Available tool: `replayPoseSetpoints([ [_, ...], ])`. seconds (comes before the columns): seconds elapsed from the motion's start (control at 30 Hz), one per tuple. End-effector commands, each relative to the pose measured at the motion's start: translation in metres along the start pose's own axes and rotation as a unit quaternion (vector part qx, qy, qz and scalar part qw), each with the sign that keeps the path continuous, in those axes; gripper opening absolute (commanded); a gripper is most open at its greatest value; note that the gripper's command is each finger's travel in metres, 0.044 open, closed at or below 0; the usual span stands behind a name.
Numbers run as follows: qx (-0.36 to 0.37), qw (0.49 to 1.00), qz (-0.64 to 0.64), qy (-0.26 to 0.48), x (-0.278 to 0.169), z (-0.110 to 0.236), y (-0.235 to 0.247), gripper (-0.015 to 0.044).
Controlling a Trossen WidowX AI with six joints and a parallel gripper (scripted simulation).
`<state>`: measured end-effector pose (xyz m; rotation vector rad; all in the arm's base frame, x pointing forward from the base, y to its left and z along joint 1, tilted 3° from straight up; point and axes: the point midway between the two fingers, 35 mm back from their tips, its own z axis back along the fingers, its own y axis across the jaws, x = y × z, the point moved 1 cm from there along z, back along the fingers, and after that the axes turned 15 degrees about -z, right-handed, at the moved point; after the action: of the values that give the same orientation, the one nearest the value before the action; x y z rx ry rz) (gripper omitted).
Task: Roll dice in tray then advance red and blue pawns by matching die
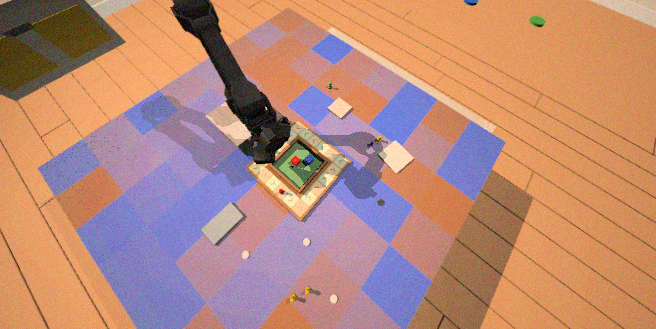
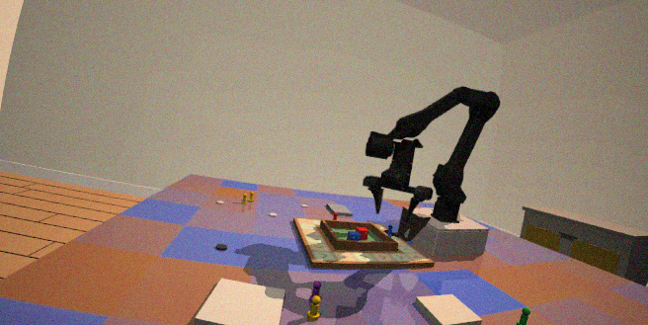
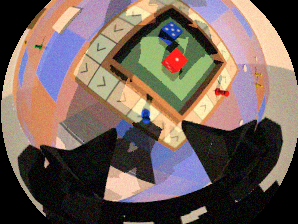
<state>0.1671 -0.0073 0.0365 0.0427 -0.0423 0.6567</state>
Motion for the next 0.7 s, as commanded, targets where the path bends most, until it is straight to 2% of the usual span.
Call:
replayPoseSetpoints([
  [0.0,0.003,1.0,0.0,0.0,-0.001,0.011,0.001,0.044],
  [0.07,0.003,1.0,-0.028,0.0,0.001,0.017,0.002,0.044],
  [0.17,0.003,0.989,-0.148,0.0,0.008,0.042,0.005,0.044],
  [0.33,0.004,0.945,-0.327,0.0,0.014,0.082,0.016,0.044],
  [0.67,0.004,0.943,-0.334,0.0,0.014,0.084,0.016,0.044],
])
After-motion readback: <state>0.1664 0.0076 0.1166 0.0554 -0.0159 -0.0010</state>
